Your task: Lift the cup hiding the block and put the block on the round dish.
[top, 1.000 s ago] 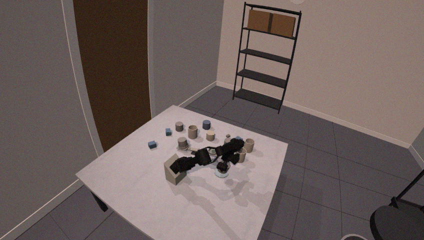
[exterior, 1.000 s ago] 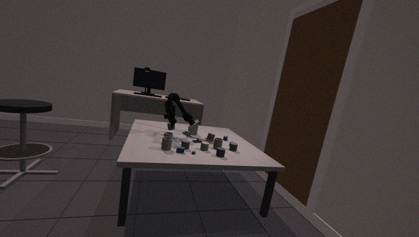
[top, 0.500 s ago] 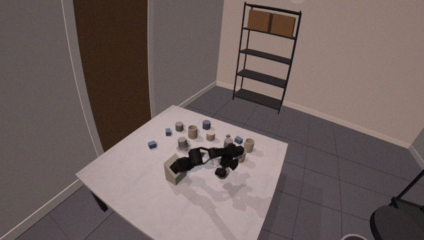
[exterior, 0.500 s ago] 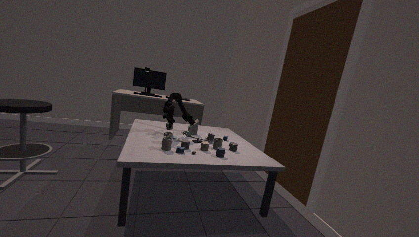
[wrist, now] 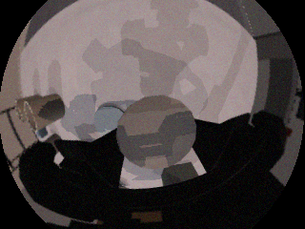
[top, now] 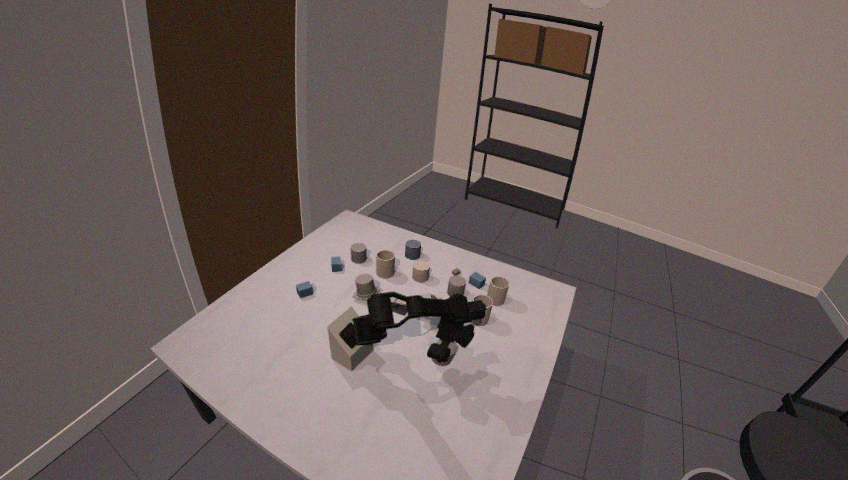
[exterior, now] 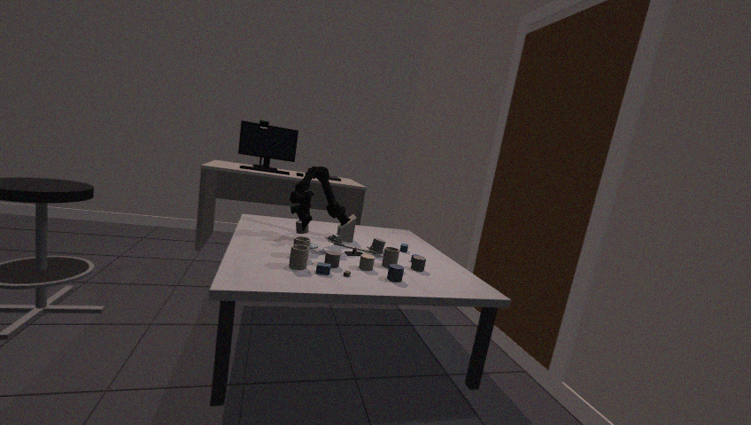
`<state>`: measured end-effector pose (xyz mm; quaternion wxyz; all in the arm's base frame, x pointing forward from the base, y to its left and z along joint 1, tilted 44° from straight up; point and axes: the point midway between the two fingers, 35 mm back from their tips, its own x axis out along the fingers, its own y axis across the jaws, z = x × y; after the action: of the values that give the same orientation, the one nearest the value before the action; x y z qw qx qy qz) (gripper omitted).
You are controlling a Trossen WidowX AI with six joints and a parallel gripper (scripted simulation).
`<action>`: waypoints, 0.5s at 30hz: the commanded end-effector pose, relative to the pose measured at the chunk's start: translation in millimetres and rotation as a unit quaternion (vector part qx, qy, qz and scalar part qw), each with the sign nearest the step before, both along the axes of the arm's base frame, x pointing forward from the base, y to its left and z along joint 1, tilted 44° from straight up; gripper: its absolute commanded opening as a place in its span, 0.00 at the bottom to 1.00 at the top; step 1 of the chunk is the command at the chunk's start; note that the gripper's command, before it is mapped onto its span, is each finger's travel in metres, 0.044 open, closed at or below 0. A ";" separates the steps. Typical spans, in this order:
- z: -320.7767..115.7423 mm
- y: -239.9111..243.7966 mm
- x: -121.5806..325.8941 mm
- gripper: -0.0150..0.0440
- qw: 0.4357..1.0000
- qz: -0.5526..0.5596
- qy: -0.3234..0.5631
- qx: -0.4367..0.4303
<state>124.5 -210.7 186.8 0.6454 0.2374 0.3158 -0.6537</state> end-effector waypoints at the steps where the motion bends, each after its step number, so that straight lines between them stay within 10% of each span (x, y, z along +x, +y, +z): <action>1: -6.3 -6.4 -1.0 0.25 1.000 0.003 -0.001 -0.001; 15: -23.7 -23.4 -3.2 0.25 1.000 0.003 -0.001 -0.002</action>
<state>120.8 -232.2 165.7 0.6464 0.2363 0.3124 -0.6547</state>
